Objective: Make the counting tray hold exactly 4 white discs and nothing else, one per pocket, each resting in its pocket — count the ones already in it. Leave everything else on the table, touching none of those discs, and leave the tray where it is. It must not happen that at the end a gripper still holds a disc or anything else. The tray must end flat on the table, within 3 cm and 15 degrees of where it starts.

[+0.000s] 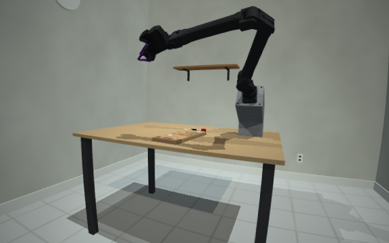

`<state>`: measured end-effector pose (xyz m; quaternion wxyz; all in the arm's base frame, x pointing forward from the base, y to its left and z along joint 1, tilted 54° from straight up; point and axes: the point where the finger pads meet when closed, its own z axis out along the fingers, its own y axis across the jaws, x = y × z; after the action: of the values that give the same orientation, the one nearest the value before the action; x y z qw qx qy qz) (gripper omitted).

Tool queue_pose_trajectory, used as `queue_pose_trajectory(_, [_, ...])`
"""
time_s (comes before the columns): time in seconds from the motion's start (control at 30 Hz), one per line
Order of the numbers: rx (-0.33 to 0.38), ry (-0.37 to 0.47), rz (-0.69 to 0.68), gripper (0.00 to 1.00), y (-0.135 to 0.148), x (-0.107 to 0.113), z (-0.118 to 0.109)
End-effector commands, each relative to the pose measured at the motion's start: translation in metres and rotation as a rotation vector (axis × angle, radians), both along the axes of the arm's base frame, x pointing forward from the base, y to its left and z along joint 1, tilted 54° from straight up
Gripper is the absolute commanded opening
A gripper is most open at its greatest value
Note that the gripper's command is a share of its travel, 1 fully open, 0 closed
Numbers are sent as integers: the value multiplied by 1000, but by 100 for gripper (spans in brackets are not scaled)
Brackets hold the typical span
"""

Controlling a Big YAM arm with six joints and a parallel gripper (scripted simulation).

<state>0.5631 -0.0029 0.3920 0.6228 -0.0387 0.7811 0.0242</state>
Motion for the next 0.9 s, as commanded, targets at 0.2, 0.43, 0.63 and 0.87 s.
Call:
queue_pose_trajectory(0.2, [-3,278,70,45,-26,37,-136])
queue_pose_trajectory(0.43, [60,516,163,45,-32,28,-258])
queue_pose_trajectory(0.63, [122,652,223,45,-33,13,-327])
queue_pose_trajectory(0.87, [283,875,327,45,-30,-34,-439])
